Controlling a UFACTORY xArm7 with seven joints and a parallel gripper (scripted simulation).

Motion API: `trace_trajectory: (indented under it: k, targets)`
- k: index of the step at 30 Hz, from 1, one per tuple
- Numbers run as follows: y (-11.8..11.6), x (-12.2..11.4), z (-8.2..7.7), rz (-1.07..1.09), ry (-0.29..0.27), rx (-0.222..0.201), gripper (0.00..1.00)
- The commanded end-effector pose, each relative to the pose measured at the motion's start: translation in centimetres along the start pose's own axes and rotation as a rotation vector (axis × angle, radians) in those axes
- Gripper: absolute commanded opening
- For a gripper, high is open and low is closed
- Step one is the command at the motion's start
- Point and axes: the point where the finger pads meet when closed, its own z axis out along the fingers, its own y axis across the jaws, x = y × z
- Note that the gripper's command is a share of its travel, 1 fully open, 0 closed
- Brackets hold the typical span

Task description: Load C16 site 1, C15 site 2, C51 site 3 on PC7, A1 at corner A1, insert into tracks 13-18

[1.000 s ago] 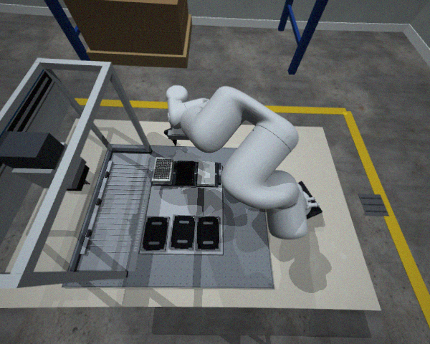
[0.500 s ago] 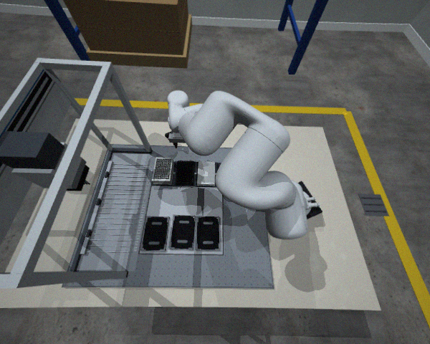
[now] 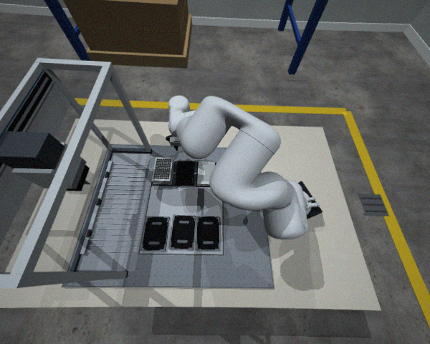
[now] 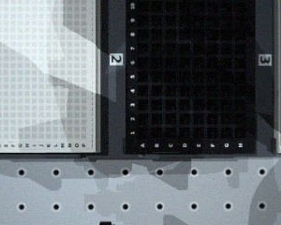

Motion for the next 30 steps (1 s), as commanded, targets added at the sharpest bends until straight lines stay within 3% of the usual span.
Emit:
trace_trajectory:
  k: [1,30]
  targets:
    - [0.1,-0.1,0.9,0.0,-0.002,-0.004,1.0]
    - [0.1,-0.1,4.7,0.0,-0.002,-0.004,1.0]
